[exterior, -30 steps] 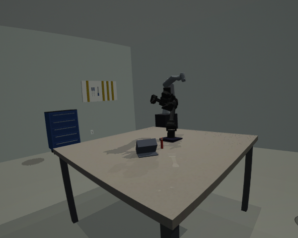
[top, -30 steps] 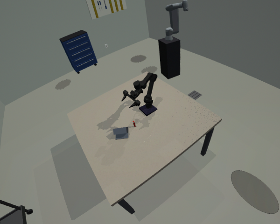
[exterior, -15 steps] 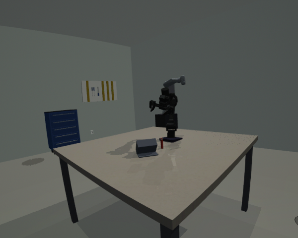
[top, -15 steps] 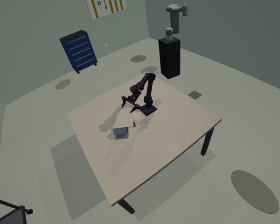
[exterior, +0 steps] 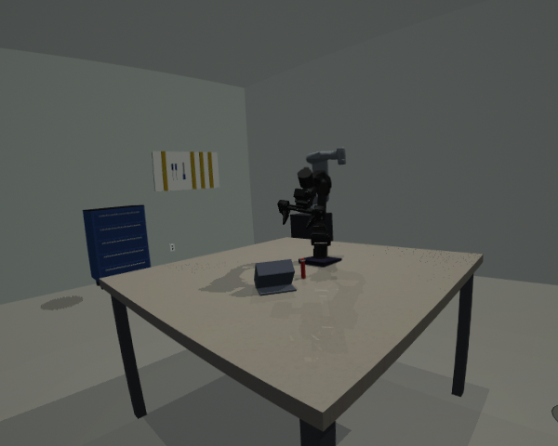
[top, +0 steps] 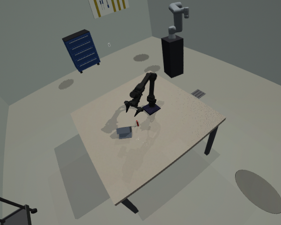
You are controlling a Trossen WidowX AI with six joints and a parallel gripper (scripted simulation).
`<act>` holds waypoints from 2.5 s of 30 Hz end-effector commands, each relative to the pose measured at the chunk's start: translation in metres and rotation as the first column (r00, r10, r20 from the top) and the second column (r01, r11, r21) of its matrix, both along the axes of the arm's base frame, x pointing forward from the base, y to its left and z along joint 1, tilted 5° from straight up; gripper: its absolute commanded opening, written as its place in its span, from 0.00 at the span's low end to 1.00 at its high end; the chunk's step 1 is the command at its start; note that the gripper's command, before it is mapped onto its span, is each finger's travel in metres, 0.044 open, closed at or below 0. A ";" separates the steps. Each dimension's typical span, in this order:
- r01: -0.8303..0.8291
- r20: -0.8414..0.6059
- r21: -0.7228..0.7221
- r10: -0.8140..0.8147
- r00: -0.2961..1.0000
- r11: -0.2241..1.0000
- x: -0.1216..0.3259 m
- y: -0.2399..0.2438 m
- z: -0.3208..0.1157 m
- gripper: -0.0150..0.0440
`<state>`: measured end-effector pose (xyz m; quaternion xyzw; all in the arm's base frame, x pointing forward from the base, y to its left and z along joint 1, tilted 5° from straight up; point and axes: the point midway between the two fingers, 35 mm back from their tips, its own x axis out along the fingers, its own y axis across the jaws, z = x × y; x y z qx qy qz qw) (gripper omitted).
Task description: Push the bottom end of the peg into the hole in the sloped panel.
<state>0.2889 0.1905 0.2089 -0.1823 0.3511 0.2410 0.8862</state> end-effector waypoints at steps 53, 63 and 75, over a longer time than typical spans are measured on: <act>0.270 -0.670 -0.315 -0.415 0.616 0.910 -0.028 -0.010 -0.113 1.00; 0.270 -0.670 -0.315 -0.415 0.616 0.910 -0.028 -0.010 -0.129 1.00; 0.270 -0.670 -0.315 -0.415 0.616 0.910 -0.029 -0.010 -0.149 1.00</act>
